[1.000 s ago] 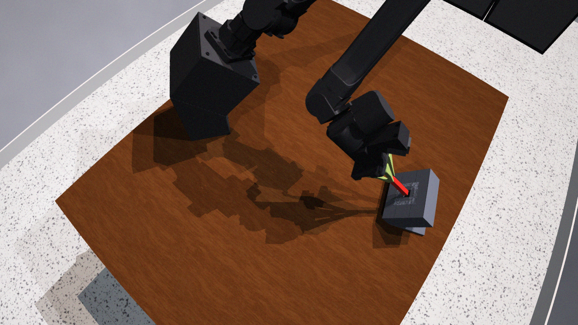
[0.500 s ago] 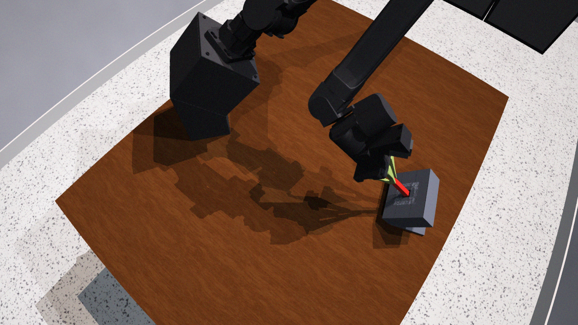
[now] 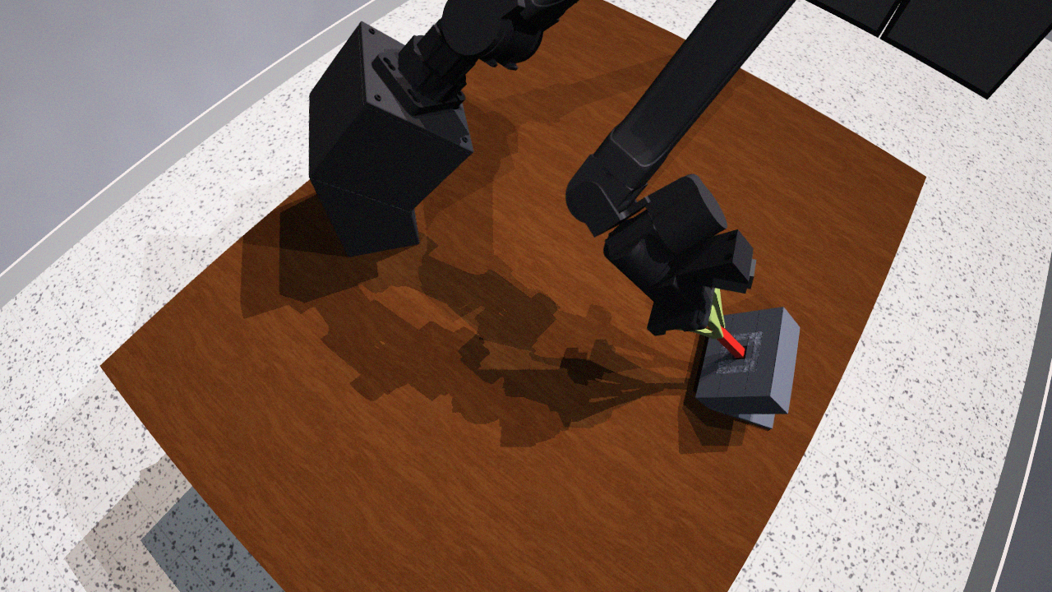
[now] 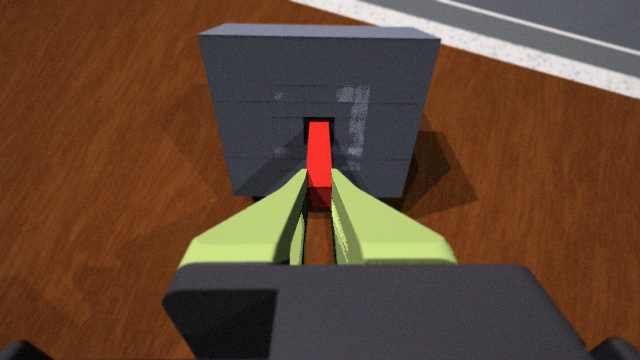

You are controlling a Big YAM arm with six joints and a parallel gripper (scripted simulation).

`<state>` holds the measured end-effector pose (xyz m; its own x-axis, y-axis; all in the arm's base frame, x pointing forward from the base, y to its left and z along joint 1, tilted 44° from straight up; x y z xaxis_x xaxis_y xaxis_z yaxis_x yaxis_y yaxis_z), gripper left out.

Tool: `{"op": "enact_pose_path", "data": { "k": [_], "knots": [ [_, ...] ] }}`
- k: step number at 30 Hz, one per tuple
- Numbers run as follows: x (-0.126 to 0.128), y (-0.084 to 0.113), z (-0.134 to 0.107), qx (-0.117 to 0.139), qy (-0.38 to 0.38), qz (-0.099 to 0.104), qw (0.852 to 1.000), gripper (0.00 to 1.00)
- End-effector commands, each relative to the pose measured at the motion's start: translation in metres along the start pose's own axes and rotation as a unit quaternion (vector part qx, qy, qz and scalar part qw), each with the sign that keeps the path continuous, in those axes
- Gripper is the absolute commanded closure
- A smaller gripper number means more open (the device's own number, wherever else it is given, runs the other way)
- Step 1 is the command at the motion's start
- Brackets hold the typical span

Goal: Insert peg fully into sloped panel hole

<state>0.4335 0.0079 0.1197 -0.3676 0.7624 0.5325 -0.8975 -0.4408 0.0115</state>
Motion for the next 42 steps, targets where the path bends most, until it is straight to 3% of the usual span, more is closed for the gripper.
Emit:
{"op": "enact_pose_path", "data": {
  "k": [1,18,29,38,42],
  "knots": [
    [0.0000,-0.0045,-0.0038,0.005,-0.007,0.000,1.000,1.00],
    [0.0001,-0.0145,-0.0042,0.005,-0.007,0.000,1.000,1.00],
    [0.0001,-0.0103,0.0018,-0.003,0.001,0.000,1.000,1.00],
    [0.0001,-0.0103,0.0018,-0.003,0.001,0.000,1.000,0.00],
    [0.0001,-0.0103,0.0018,-0.003,0.001,0.000,1.000,0.00]
  ]
}}
Point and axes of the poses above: the point where the finger pads meet when closed, its own y axis back along the fingers, its own x axis across the jaws, z = x × y, the point moved 5 cm from there along y, back along the fingers, and after that the axes turned 11 degrees about -y, right-handed, at the moved point
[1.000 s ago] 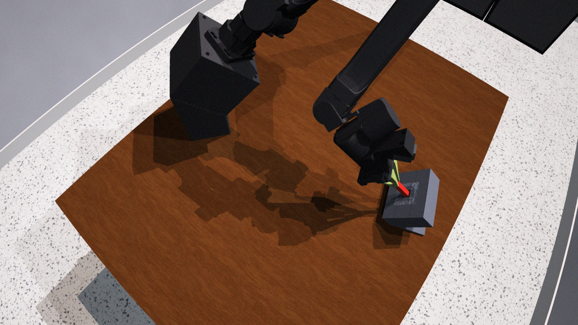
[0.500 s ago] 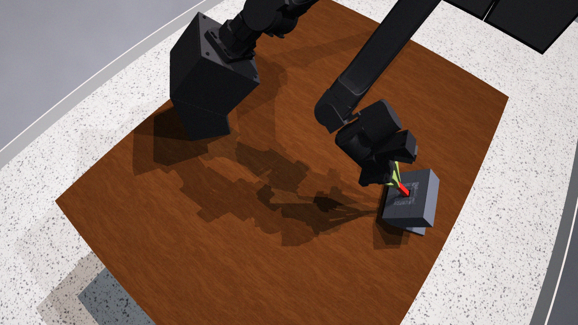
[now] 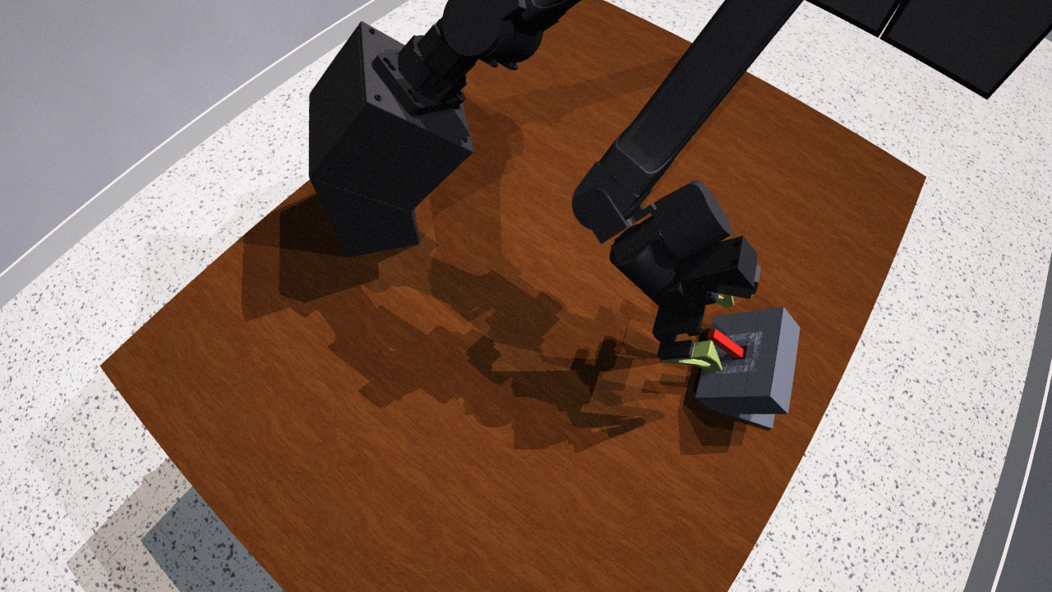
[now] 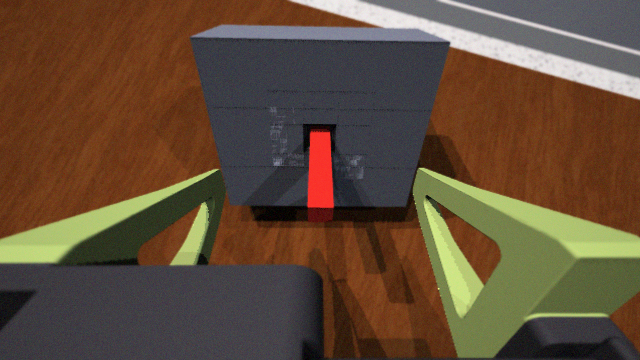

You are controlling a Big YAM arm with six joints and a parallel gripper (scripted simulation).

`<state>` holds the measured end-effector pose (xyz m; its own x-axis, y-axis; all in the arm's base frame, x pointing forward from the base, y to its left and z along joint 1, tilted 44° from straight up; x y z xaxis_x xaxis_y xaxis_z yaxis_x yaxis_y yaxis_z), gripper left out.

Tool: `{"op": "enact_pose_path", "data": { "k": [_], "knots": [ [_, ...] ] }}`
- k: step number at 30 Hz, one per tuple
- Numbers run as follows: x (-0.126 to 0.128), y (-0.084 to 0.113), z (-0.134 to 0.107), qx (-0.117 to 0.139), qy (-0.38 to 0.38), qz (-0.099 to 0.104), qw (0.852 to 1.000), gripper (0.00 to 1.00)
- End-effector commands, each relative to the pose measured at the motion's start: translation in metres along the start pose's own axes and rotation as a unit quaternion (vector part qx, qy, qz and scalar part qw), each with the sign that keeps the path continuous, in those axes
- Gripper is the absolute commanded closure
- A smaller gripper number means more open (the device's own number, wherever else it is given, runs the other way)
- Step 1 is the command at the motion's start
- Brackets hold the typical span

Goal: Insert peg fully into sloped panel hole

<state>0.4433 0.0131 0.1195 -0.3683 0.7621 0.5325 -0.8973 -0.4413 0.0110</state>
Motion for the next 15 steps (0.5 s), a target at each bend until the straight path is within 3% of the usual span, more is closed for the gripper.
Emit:
{"op": "enact_pose_path", "data": {
  "k": [1,15],
  "knots": [
    [0.000,0.001,0.002,-0.002,0.001,0.000,1.000,0.00],
    [-0.003,0.028,0.012,-0.012,0.006,0.000,1.000,0.00]
  ]
}}
Point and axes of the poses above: the point where the finger pads meet when closed, its own y axis back along the fingers, its own x axis across the jaws, z = x × y, the point moved 5 cm from there along y, back along the fingers, and after that the axes turned 11 degrees about -y, right-handed, at the moved point
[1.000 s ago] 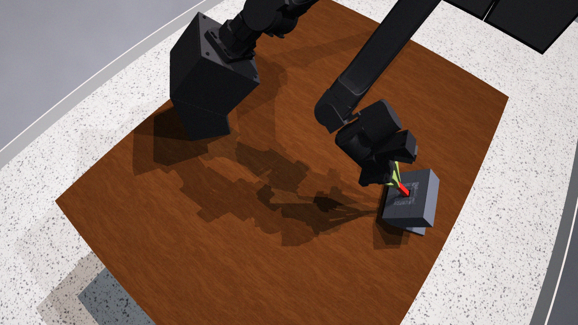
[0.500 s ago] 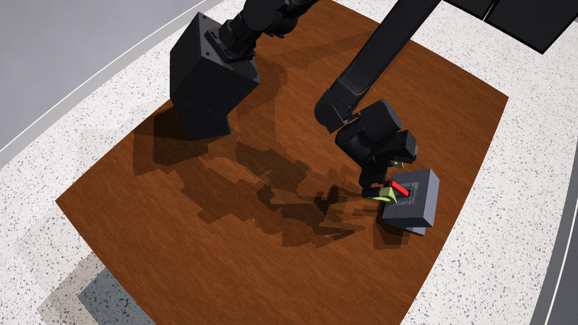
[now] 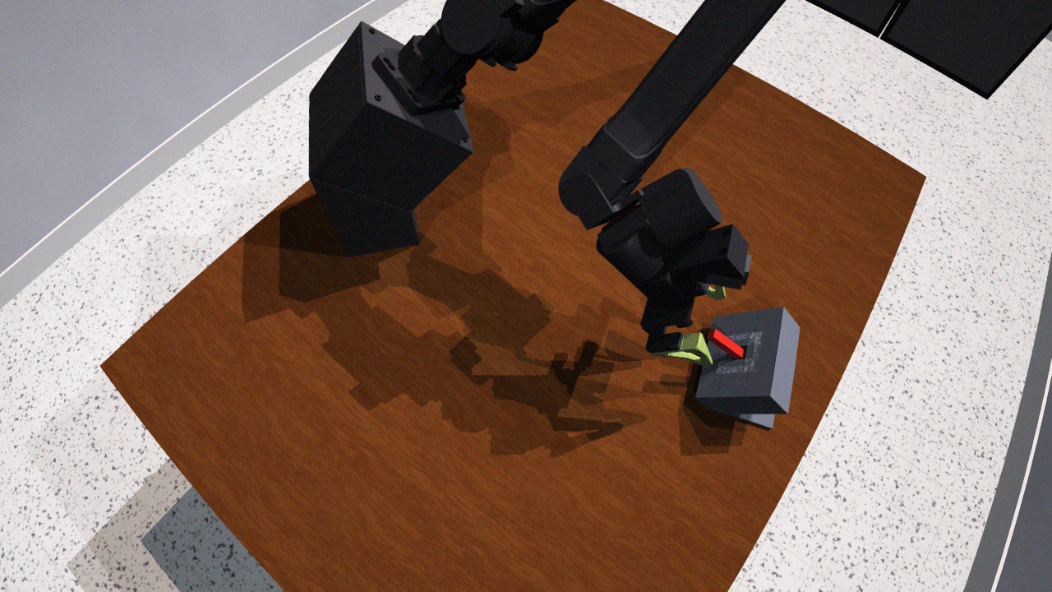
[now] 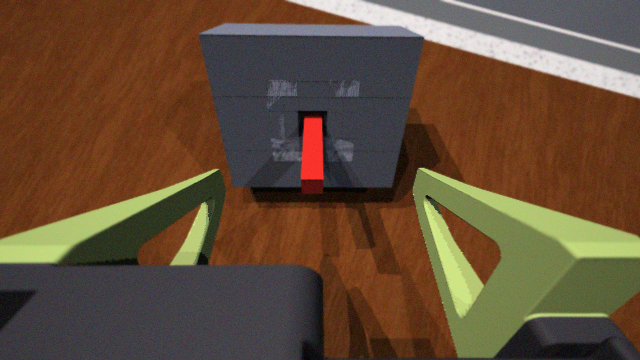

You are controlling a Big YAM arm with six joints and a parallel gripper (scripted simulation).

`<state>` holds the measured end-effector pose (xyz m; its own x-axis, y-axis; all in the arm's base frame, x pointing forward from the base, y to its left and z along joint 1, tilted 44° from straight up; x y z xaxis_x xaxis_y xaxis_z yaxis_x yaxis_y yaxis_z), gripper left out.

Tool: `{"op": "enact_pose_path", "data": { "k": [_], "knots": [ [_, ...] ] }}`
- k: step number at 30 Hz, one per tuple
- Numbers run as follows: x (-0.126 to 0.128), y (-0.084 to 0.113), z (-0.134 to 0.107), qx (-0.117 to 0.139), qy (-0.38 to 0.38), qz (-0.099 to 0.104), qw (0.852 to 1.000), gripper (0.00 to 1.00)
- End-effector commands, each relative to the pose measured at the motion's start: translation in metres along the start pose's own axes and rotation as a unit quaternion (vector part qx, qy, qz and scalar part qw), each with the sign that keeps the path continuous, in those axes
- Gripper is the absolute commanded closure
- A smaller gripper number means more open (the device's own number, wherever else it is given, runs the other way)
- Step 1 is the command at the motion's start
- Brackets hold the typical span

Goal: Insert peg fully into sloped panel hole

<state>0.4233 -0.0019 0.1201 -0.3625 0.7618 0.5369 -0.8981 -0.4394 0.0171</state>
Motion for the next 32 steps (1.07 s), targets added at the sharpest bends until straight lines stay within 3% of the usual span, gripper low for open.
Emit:
{"op": "enact_pose_path", "data": {
  "k": [1,15,19,28,32],
  "knots": [
    [-0.001,0.007,0.006,-0.010,0.005,0.001,1.000,0.00],
    [0.001,0.052,0.008,-0.008,0.003,0.001,1.000,0.00],
    [0.003,0.050,0.002,-0.001,0.001,0.006,1.000,0.00],
    [-0.001,0.072,0.006,-0.005,0.001,0.000,1.000,0.00],
    [0.000,0.069,0.001,0.003,-0.004,0.002,1.000,0.00]
  ]
}}
Point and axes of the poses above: the point where the finger pads meet when closed, its own y axis back along the fingers, its own x axis across the jaws, z = x × y, the point moved 5 cm from there along y, back along the fingers, and after that the axes turned 11 degrees about -y, right-handed, at the moved point
